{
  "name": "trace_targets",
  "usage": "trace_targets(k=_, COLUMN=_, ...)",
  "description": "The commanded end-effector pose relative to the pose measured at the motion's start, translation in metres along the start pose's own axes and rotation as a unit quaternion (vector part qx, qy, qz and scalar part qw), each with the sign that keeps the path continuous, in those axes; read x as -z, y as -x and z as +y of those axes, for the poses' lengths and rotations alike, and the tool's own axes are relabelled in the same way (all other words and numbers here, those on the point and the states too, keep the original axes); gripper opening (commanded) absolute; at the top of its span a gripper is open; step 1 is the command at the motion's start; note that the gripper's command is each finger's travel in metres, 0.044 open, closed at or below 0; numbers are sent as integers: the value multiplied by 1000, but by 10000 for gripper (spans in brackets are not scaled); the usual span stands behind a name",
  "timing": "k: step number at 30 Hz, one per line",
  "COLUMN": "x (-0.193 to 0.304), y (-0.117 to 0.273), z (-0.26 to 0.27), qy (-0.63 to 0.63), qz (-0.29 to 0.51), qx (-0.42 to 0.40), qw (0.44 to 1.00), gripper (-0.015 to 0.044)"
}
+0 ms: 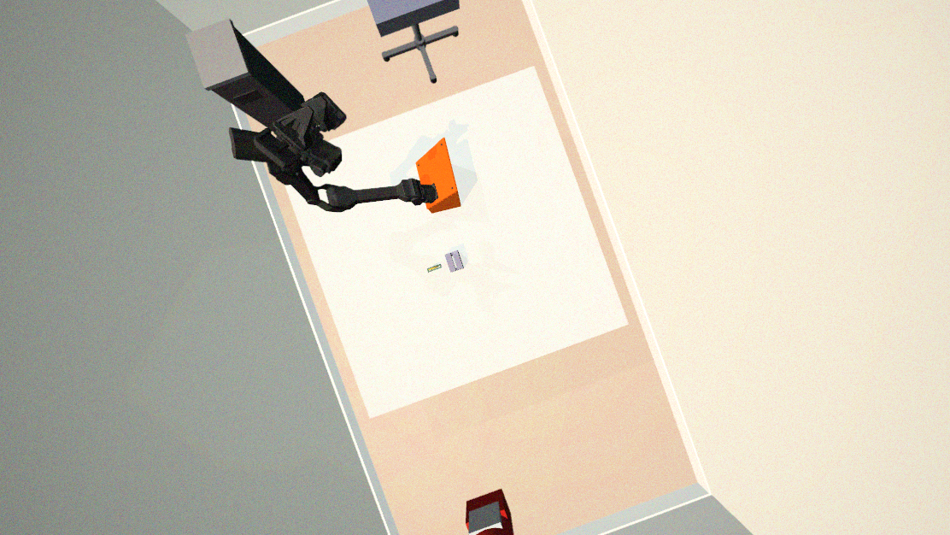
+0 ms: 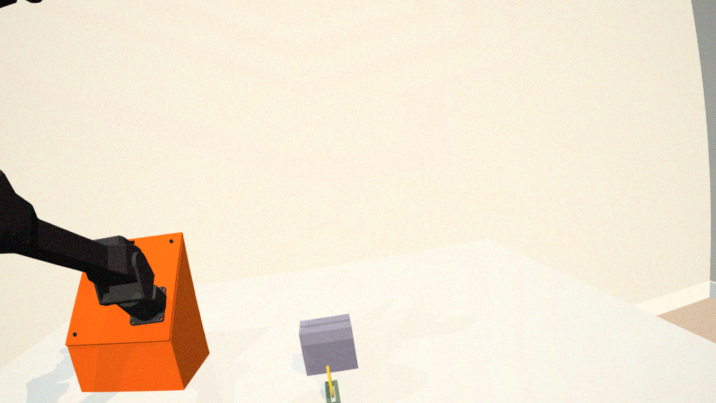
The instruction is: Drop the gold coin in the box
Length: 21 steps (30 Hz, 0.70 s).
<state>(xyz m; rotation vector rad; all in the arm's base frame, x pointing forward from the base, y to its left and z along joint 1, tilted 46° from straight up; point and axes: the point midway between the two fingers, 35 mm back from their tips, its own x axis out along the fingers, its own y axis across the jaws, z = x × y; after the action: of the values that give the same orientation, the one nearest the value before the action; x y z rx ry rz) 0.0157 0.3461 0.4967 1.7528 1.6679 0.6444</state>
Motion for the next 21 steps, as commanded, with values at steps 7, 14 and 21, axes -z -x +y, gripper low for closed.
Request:
trace_targets(k=7, x=-174, y=-29, z=12, qy=46, qz=-276, qx=-9, qw=960, gripper=161)
trace_targets(k=14, x=-289, y=0, z=19, qy=51, qz=-447, qx=8, qw=893, gripper=161)
trace_targets(k=21, x=-392, y=56, z=11, qy=44, qz=-597, qx=58, qw=799, gripper=161)
